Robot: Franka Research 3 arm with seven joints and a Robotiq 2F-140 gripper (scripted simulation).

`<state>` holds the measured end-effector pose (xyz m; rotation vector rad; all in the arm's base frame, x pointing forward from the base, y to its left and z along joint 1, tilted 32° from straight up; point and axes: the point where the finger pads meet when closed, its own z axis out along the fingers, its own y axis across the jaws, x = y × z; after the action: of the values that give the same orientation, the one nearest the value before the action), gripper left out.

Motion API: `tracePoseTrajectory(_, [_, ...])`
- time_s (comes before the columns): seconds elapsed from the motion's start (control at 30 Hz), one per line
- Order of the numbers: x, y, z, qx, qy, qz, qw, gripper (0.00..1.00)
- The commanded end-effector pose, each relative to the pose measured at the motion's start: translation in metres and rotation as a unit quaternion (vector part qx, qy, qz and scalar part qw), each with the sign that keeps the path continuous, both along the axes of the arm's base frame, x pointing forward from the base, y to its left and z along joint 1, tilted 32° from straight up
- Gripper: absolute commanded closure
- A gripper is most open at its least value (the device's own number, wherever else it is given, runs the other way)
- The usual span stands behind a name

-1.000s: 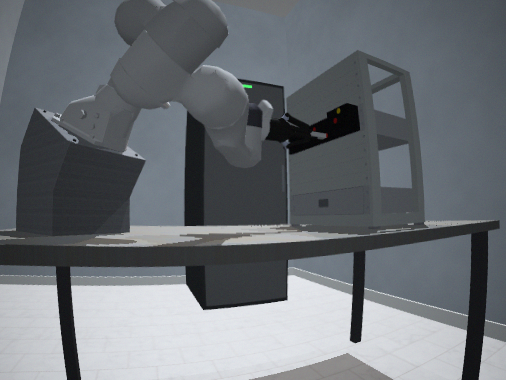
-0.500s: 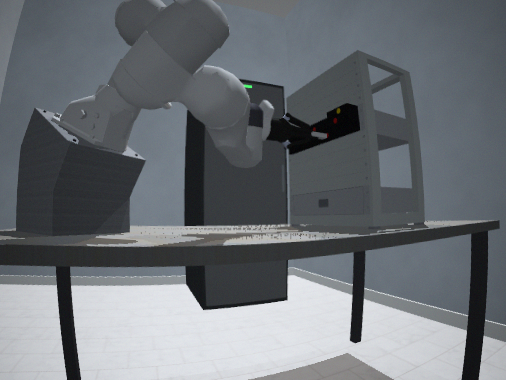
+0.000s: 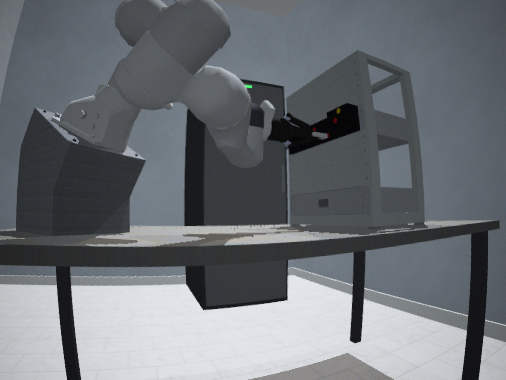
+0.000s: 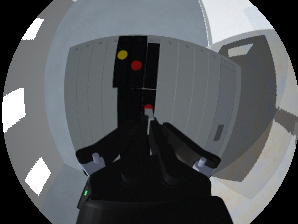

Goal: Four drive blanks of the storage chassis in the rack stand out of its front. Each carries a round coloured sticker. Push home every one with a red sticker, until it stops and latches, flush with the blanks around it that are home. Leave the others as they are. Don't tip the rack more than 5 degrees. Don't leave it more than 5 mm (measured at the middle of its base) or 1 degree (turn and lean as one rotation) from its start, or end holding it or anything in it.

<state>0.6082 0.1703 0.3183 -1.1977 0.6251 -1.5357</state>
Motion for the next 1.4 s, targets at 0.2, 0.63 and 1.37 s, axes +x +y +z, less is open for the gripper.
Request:
tracePoseTrajectory(0.2, [0.0021,0.0013,0.0019,-0.004,-0.002,-0.001,1.0,1.0])
tracePoseTrajectory(0.63, [0.0037,0.0017,0.0027,-0.004,-0.002,-0.001,1.0,1.0])
tracePoseTrajectory(1.37, [0.0061,0.0025,0.0041,-0.004,-0.002,-0.001,1.0,1.0])
